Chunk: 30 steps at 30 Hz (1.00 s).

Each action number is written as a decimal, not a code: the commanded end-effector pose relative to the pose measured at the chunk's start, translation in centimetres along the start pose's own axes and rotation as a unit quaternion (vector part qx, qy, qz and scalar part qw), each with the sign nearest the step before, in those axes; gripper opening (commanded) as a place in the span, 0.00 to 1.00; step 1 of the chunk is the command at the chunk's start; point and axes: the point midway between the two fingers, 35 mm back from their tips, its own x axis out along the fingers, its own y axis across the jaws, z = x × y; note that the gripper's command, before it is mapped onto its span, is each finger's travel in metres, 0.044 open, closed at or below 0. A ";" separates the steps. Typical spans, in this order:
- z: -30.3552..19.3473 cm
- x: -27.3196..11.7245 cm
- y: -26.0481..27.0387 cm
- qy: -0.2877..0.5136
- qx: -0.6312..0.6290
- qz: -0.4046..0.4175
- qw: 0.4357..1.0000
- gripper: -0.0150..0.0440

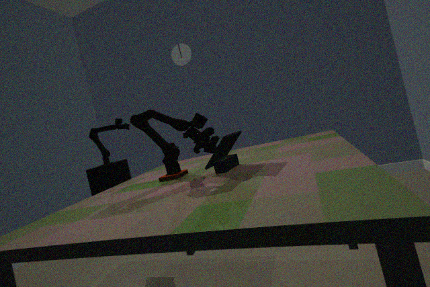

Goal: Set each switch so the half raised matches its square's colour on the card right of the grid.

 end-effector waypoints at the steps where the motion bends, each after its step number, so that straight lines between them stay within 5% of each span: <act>1: -0.1 0.1 0.0 0.001 -0.002 0.001 1.000 0.25; 7: 0.1 -0.6 0.1 0.002 0.000 0.000 1.000 0.25; 13: 0.2 -6.2 0.0 0.015 -0.002 0.001 1.000 0.25; 30: 0.2 -5.6 -4.2 0.012 -0.004 -0.001 1.000 0.25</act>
